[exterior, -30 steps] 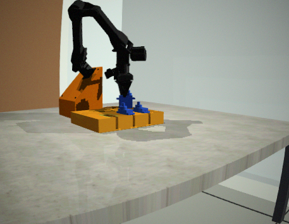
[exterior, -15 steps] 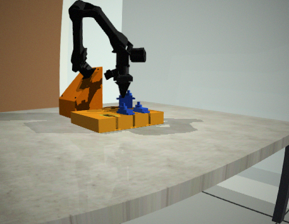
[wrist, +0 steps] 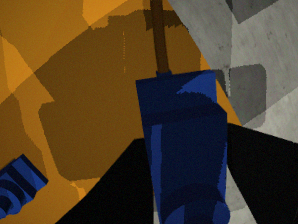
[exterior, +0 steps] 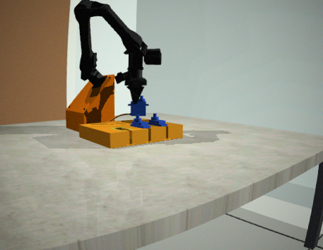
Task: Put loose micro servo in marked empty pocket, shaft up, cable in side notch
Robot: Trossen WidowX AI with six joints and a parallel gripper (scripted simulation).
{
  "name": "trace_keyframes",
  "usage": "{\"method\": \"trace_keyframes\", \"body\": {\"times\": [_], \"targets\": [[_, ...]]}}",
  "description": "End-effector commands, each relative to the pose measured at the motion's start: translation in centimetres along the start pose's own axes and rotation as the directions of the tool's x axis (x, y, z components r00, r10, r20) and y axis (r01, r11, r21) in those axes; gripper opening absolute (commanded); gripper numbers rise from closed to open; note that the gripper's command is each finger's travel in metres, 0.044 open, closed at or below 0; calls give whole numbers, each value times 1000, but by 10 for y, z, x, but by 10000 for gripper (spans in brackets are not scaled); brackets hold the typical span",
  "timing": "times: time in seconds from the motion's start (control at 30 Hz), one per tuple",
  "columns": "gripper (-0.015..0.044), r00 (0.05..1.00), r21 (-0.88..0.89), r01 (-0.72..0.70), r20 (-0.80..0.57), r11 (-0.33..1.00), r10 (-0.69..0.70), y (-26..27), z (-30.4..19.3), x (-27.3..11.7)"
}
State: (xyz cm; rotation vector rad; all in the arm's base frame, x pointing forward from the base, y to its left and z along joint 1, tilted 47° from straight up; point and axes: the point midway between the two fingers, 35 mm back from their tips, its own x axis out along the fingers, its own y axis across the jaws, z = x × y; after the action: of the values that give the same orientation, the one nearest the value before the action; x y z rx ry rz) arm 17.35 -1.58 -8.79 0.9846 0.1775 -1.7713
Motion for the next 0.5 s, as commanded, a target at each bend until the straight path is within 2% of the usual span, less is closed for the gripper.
{"method": "trace_keyframes", "body": {"times": [0.0, 0.47], "targets": [[0, 1000, 9, 3, -11, 1000, -2, 0, 2, -9], [0, 1000, 11, 1, -11, 1000, -1, 24, -11, -9]]}}
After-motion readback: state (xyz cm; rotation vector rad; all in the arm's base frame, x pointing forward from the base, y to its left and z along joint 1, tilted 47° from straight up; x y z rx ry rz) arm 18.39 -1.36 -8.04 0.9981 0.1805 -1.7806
